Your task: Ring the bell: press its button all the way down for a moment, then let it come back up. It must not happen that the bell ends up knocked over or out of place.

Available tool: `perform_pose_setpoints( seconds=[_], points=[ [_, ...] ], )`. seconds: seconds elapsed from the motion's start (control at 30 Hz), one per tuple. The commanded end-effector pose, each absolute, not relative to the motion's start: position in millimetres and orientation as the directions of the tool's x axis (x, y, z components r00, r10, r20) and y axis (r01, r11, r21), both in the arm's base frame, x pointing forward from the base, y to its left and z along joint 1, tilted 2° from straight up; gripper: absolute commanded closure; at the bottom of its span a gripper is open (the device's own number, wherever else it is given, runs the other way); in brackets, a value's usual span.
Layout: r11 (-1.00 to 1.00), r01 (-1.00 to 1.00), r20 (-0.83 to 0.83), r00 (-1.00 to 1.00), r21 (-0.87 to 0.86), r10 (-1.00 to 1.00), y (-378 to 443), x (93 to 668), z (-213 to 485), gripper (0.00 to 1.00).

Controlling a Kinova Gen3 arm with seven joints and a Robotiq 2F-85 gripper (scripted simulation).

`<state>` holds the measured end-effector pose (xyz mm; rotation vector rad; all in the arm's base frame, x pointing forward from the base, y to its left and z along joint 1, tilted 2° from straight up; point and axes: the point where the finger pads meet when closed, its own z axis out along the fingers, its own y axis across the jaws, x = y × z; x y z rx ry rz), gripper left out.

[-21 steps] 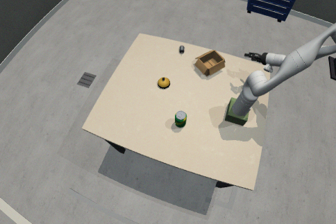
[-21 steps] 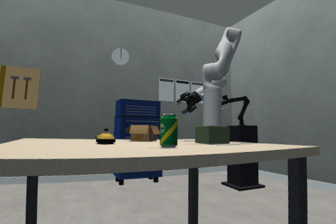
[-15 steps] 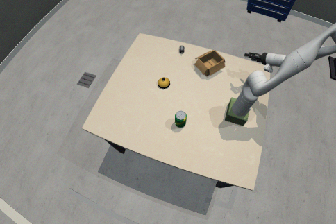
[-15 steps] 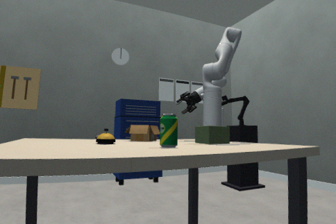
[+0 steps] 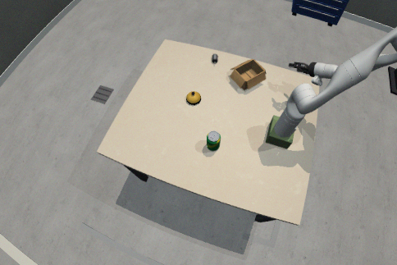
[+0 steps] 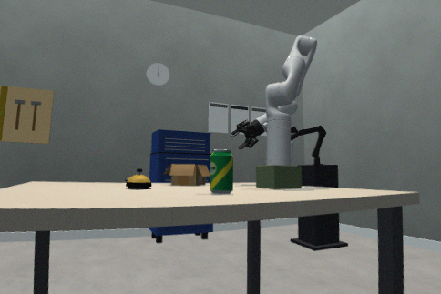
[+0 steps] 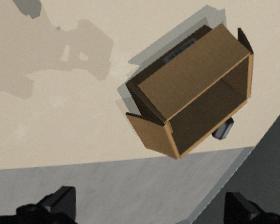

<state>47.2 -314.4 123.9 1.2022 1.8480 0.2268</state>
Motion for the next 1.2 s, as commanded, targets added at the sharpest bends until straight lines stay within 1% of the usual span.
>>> perform_pose_setpoints(
  seconds=[0.0, 0.4, 0.5, 0.83, 0.9, 0.97, 1.03, 1.17],
  points=[
    [0.516, 0.641, -0.579, -0.134, 0.569, 0.804, -314, 48, 124, 0.0],
    [0.606, 0.582, -0.605, -0.23, 0.542, 0.762, -311, 66, 125, 0.0],
    [0.662, 0.536, -0.622, -0.29, 0.524, 0.727, -309, 78, 125, 0.0],
    [0.862, 0.269, -0.685, -0.525, 0.429, 0.505, -290, 130, 123, 0.0],
    [0.888, 0.21, -0.695, -0.559, 0.409, 0.453, -285, 138, 122, 0.0],
    [0.888, 0.21, -0.695, -0.559, 0.409, 0.453, -285, 138, 122, 0.0],
    [0.92, 0.11, -0.707, -0.607, 0.377, 0.362, -277, 152, 120, 0.0],
    [0.938, 0.013, -0.717, -0.641, 0.346, 0.273, -270, 164, 118, 0.0]
  ],
)
